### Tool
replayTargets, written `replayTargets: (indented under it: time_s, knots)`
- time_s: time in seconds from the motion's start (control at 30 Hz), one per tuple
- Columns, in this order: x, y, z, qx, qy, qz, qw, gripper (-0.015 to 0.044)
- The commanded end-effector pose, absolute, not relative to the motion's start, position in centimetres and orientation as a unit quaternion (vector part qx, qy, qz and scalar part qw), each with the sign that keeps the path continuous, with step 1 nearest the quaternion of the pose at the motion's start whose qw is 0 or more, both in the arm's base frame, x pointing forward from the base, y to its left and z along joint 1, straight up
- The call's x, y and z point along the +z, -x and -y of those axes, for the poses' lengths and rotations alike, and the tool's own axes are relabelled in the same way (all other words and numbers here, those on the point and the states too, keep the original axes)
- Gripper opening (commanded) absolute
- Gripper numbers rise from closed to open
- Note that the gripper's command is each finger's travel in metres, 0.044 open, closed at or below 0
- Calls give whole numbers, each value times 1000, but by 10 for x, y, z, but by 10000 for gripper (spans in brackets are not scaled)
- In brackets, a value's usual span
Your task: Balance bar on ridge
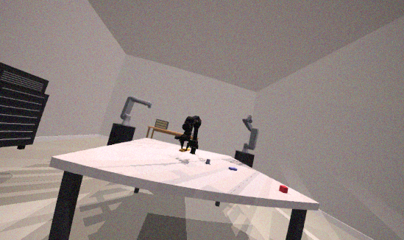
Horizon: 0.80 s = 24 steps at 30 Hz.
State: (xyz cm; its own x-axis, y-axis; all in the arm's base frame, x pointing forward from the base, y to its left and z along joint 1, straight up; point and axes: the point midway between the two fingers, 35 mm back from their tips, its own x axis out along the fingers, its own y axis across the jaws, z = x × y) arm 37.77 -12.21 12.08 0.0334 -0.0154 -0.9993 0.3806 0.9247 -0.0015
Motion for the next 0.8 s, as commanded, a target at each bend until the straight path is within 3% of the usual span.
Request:
replayTargets:
  time_s: [0.0,0.77]
  knots:
    - [131,-377,121,-140,-137,-681,706,0]
    - [145,-387,56,-95,-95,-688,713,0]
